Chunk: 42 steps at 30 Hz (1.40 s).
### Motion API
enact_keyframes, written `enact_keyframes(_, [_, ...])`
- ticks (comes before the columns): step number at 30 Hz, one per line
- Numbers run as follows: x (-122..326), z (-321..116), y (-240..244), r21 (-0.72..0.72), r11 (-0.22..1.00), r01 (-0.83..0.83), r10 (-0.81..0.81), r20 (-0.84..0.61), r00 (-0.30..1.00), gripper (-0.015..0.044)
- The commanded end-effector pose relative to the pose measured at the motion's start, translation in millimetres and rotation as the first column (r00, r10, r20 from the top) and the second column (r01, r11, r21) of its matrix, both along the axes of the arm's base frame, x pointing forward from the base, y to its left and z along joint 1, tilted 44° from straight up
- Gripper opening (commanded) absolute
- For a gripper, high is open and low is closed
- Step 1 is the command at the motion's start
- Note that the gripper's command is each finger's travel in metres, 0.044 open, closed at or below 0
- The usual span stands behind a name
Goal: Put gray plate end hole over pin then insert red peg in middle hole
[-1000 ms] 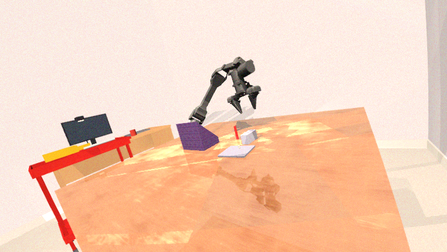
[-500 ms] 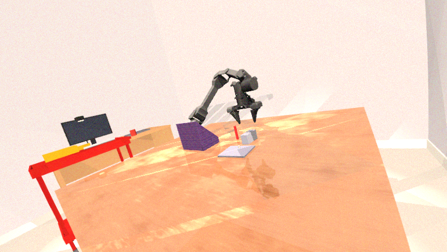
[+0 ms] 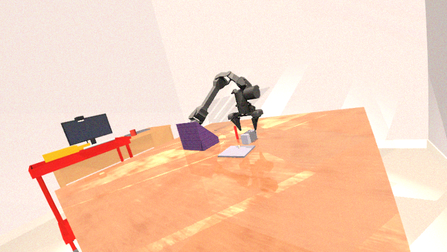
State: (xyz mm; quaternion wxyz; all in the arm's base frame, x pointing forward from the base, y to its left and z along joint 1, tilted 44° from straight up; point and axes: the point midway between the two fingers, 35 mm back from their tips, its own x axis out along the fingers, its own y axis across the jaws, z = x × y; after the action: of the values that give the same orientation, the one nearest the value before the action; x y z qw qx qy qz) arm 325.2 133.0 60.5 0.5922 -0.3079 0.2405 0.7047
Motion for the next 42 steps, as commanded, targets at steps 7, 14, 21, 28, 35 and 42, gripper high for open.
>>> enact_keyframes(7, [-2, -11, 11, 0.002, 1.000, 0.002, -0.002, -0.003, 1.000, 0.0440])
enact_keyframes(14, [-3, -19, 19, 0.003, 1.000, 0.003, -0.003, -0.002, 1.000, 0.0440])
enact_keyframes(21, [-5, -27, 27, 0.005, 1.000, 0.003, -0.003, -0.001, 1.000, 0.0440])
enact_keyframes(28, [-7, -35, 35, 0.008, 1.000, 0.003, -0.003, -0.001, 1.000, 0.0440])
enact_keyframes(35, [-7, -37, 36, 0.008, 1.000, 0.003, -0.003, -0.001, 1.000, 0.0335])
enact_keyframes(42, [-7, -37, 36, 0.008, 1.000, 0.003, -0.003, -0.001, 1.000, 0.0151])
